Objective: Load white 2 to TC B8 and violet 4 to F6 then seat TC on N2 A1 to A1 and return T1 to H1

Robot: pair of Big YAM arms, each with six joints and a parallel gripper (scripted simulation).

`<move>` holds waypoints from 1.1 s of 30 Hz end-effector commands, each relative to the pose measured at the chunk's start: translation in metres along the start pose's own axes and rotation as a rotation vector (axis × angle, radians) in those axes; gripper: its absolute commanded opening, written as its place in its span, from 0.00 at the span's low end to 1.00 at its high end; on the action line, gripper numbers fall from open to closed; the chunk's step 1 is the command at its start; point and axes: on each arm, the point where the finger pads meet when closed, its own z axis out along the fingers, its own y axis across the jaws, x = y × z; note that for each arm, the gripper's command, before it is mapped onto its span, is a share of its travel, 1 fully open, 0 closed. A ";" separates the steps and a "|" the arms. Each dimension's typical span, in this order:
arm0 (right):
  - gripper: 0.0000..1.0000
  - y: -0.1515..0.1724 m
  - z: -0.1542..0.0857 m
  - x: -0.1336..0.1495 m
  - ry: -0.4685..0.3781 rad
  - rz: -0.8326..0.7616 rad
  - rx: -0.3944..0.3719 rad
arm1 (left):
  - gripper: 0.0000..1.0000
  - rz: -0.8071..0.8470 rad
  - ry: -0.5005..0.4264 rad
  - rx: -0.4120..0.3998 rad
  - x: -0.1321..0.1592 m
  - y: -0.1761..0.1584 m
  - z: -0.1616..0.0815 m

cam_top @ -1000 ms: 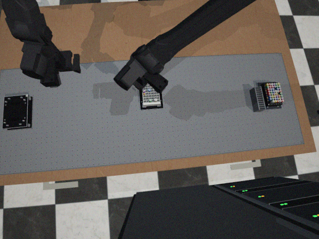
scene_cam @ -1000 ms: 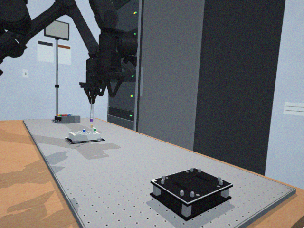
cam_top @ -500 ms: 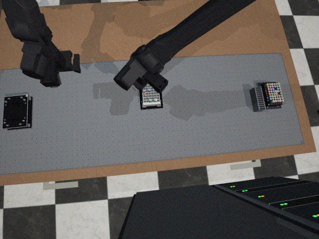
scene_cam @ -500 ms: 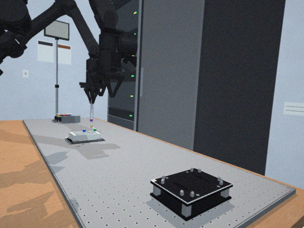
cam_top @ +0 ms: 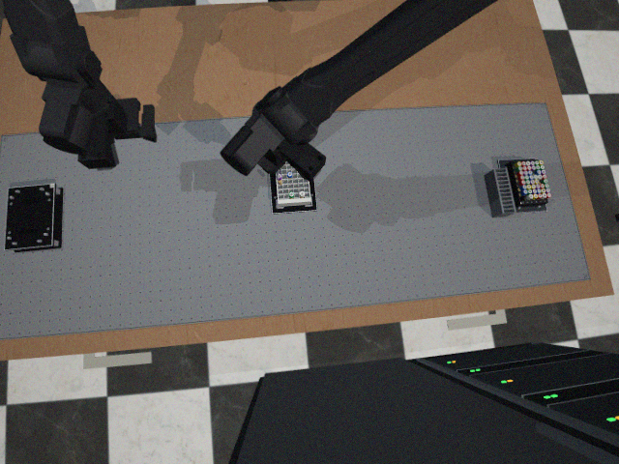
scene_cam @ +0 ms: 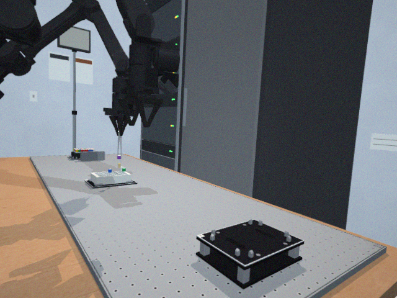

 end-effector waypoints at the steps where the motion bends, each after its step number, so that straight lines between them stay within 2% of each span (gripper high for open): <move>1: 1.00 -0.002 -0.004 -0.009 -0.017 0.002 0.006 | 0.09 -0.004 -0.011 -0.004 -0.005 -0.004 0.008; 33: 1.00 -0.002 -0.004 -0.009 -0.017 0.002 0.006 | 0.09 -0.020 -0.018 0.005 -0.010 -0.007 0.017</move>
